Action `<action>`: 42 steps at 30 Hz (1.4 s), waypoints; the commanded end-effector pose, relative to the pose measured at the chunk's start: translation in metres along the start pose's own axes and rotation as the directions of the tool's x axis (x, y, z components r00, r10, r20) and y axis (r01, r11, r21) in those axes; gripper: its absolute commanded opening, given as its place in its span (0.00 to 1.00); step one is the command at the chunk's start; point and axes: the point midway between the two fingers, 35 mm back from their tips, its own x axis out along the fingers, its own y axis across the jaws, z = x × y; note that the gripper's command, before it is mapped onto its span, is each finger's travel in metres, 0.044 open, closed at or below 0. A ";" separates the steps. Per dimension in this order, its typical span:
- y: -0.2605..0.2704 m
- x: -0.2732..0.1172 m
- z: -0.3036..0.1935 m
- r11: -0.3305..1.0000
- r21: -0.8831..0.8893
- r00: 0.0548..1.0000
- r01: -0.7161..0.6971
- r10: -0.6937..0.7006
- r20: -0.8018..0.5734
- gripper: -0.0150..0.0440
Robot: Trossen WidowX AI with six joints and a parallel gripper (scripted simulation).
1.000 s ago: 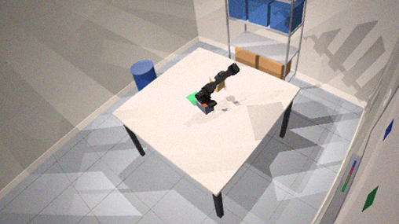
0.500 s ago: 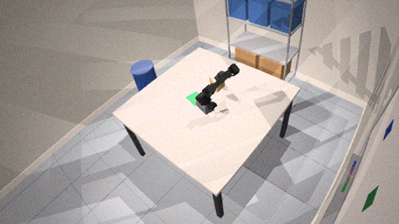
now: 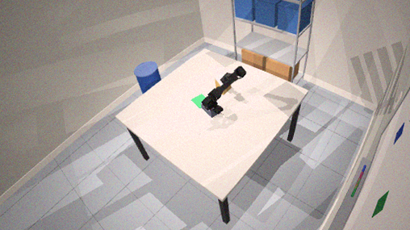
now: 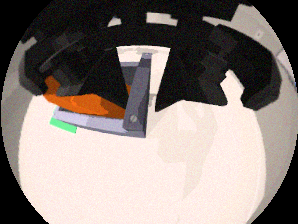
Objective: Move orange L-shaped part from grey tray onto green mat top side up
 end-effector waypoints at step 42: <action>-0.003 -0.108 0.003 1.000 0.017 1.000 0.003 -0.003 0.015 0.56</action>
